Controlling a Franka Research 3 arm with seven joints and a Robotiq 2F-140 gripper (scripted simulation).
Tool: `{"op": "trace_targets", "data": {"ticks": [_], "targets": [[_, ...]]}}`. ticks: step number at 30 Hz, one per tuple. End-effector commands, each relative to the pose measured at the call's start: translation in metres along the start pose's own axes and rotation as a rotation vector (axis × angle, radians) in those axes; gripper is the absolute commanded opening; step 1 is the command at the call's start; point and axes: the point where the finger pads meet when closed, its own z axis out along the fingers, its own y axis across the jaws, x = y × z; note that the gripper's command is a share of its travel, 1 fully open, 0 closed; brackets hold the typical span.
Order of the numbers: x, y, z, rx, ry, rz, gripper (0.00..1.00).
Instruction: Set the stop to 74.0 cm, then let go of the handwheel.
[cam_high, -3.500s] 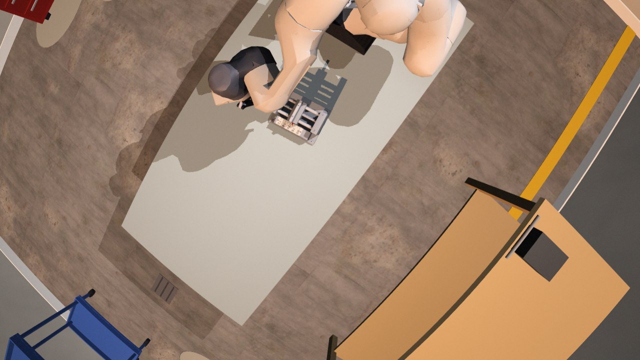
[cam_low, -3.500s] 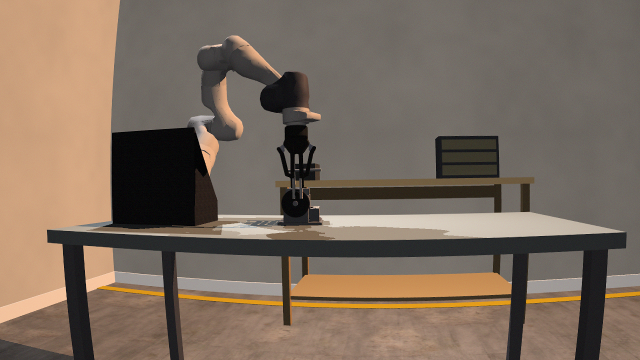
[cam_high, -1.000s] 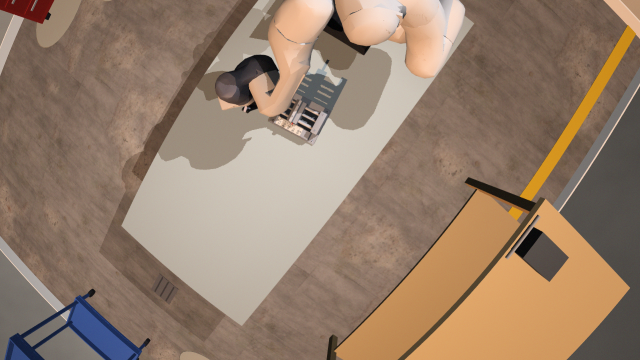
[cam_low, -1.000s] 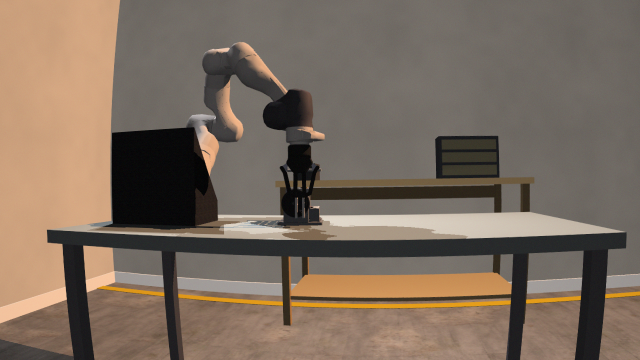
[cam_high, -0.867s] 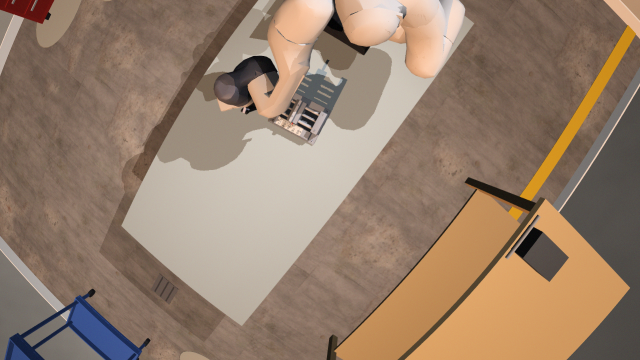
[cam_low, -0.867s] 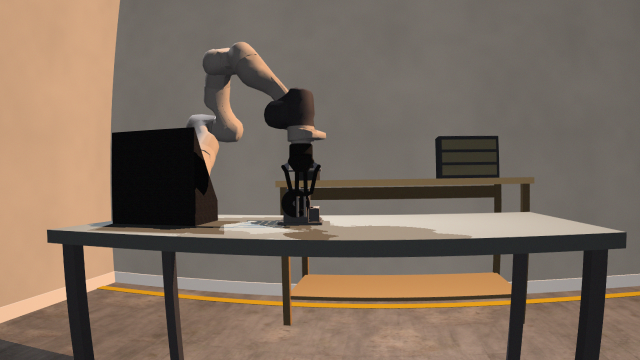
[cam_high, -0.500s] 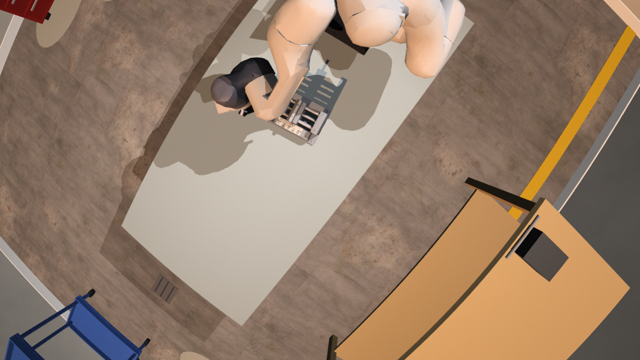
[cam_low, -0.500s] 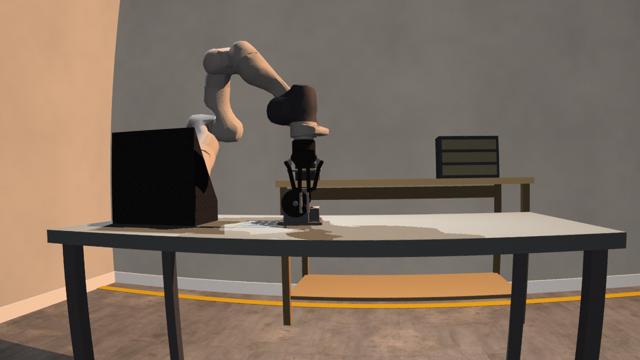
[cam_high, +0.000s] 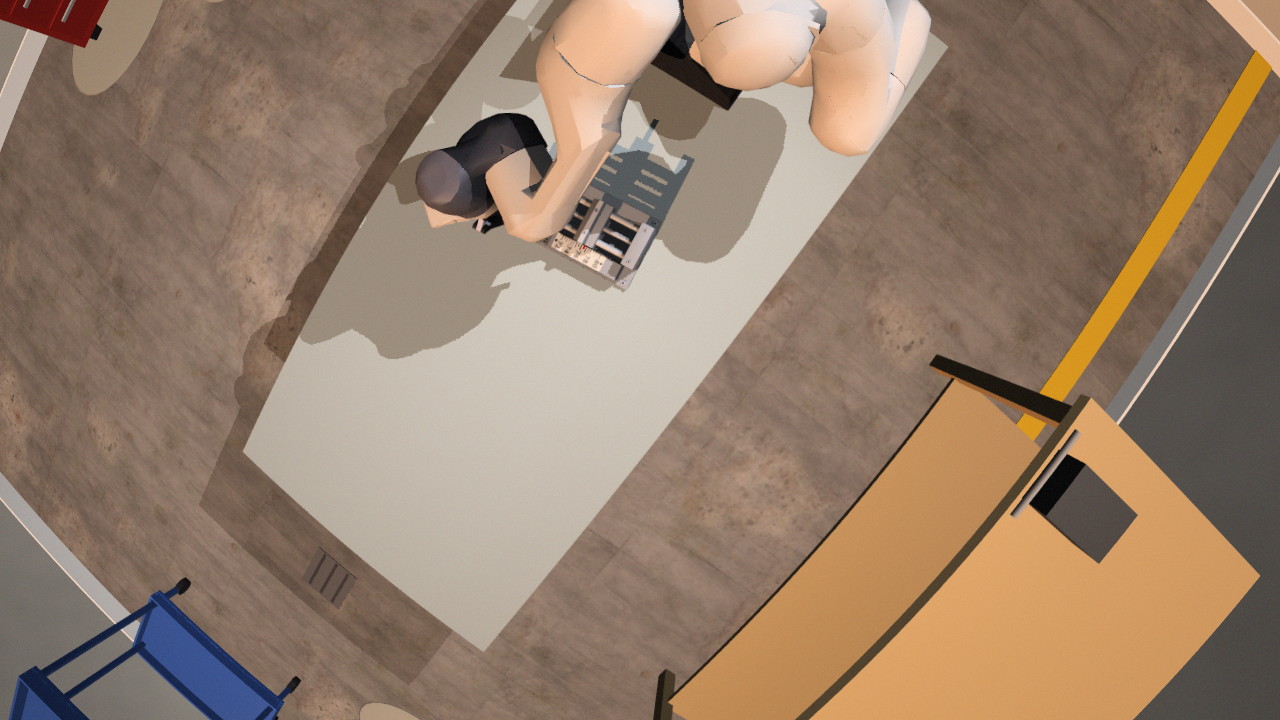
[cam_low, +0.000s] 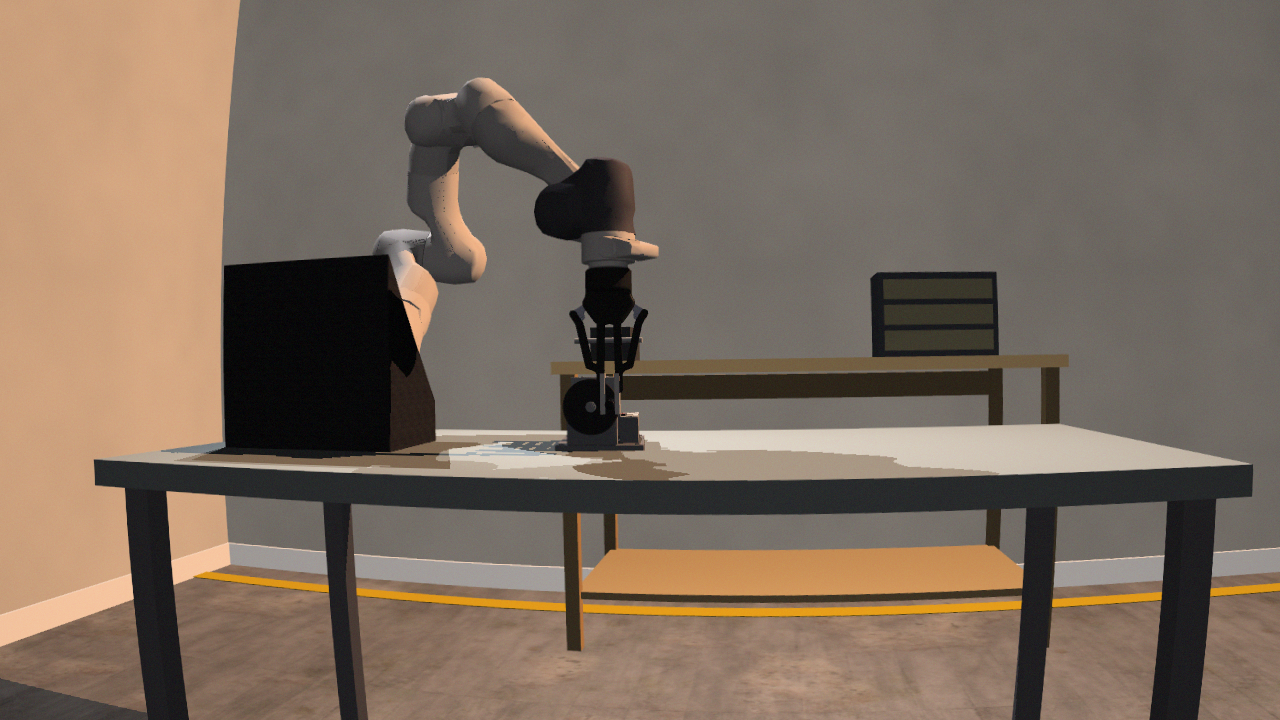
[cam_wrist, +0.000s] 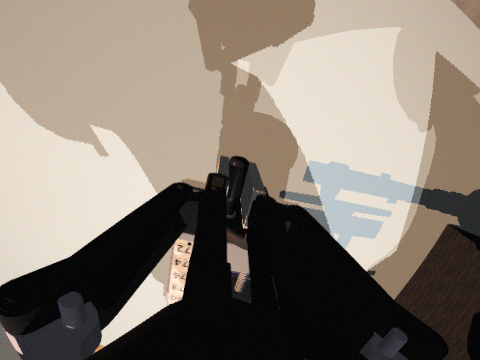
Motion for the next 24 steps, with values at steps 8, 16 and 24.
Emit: {"op": "trace_targets", "data": {"ticks": [8, 16, 24], "targets": [[0.0000, 0.0044, -0.0103, -0.002, -0.003, 0.002, 0.04], [0.0000, 0.0061, -0.0131, -0.002, -0.003, 0.002, 0.04], [0.0000, 0.0081, -0.0154, -0.002, -0.003, 0.002, 0.04]]}}
